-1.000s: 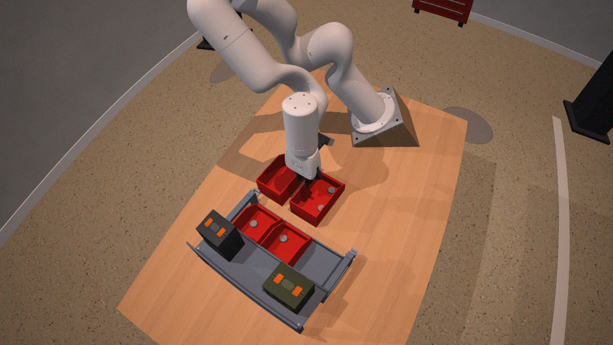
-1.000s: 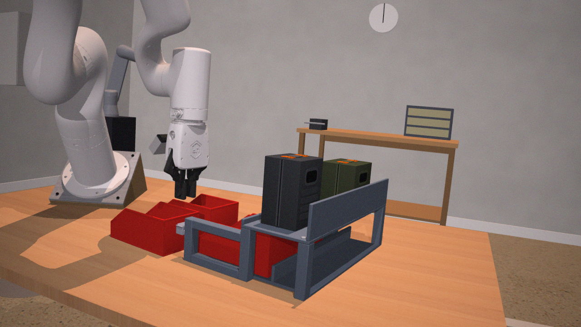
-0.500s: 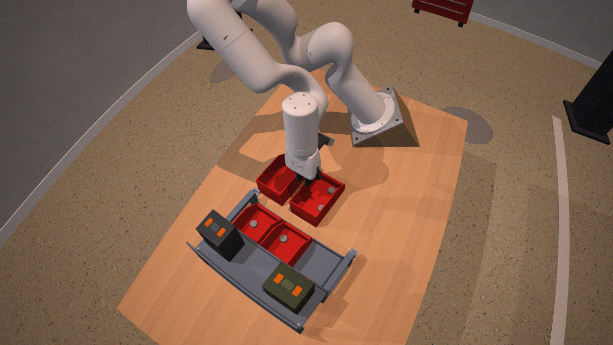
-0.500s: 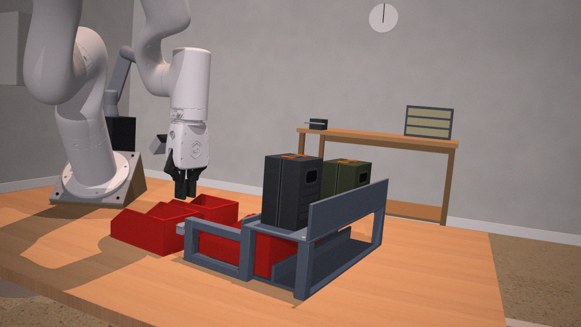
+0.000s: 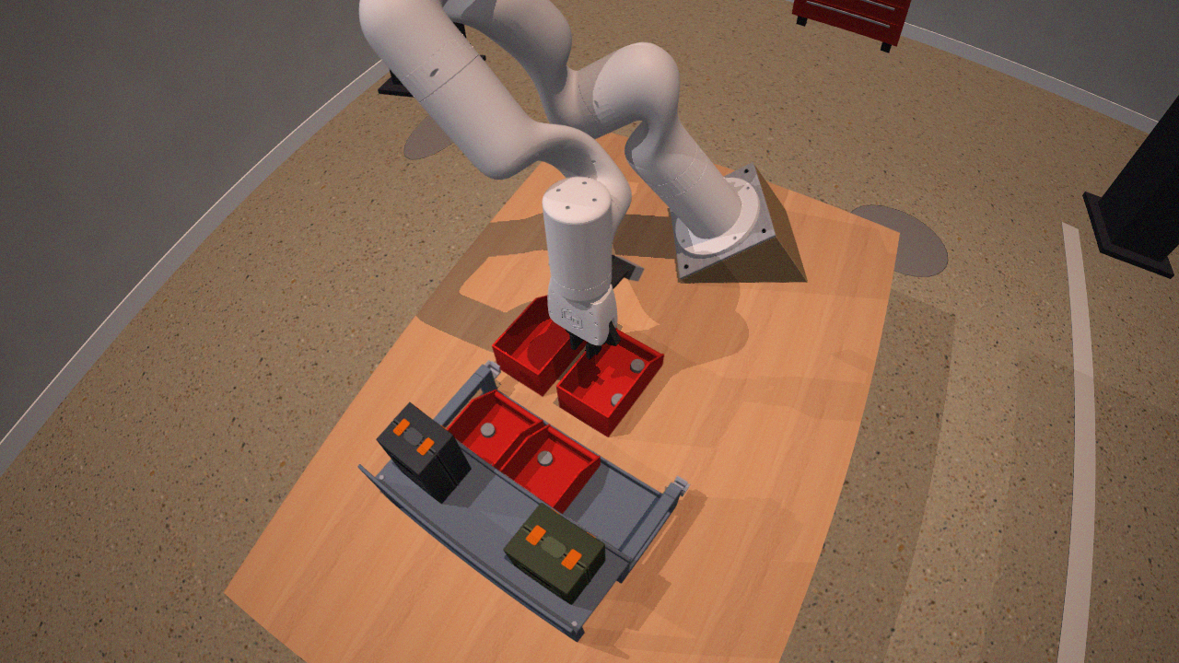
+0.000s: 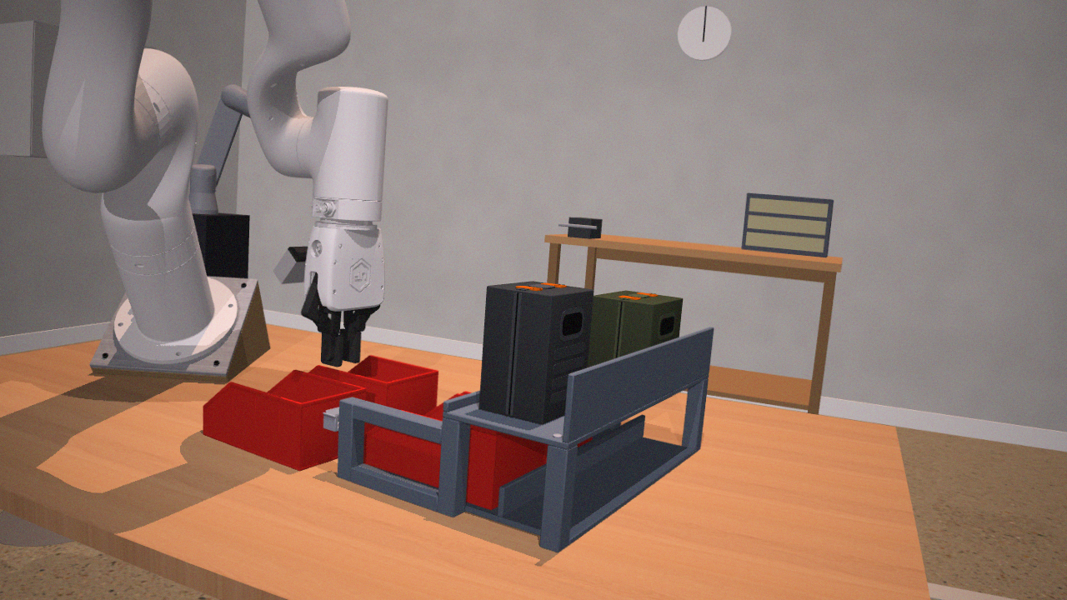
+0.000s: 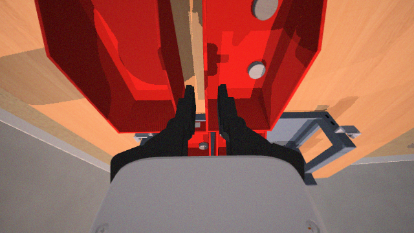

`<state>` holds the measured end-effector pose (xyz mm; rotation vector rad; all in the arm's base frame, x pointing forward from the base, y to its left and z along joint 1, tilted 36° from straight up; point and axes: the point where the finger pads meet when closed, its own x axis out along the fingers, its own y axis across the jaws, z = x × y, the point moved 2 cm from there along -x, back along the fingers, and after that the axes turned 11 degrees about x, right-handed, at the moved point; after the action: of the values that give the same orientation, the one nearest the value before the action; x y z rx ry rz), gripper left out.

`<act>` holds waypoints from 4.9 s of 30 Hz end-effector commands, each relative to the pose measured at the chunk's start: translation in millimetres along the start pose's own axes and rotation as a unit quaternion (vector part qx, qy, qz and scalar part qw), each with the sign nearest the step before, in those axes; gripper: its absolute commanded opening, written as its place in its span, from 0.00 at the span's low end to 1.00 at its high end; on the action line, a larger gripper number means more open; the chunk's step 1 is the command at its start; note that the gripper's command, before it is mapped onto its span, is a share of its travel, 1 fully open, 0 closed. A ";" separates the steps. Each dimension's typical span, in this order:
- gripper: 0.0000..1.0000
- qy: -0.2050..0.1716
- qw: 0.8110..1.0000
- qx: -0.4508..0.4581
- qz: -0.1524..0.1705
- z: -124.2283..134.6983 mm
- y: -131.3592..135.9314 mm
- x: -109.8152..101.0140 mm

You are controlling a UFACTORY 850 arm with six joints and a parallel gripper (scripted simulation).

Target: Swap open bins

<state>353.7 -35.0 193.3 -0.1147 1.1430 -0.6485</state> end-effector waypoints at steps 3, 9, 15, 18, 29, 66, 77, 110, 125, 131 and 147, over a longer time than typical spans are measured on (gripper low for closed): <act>0.26 0.000 1.000 0.000 0.000 0.4 0.3 -0.3; 0.26 0.000 1.000 0.000 0.000 0.4 0.3 -0.3; 0.26 0.000 1.000 0.000 0.000 0.4 0.3 0.1; 0.26 0.000 1.000 0.000 0.000 0.4 0.3 0.6; 0.26 0.000 1.000 0.000 0.000 0.4 0.3 8.9; 0.26 0.000 1.000 0.000 0.000 0.5 0.3 42.9; 0.26 0.000 1.000 0.000 0.000 0.5 0.3 42.9; 0.00 0.000 1.000 0.000 0.000 0.5 0.3 42.9; 0.00 0.000 1.000 0.000 0.000 0.5 0.3 16.0; 0.00 0.000 1.000 0.000 0.000 0.4 0.3 8.9; 0.00 0.000 1.000 0.000 0.000 -0.4 3.4 8.9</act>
<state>356.1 -39.6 185.7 -0.1147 1.1429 -0.6486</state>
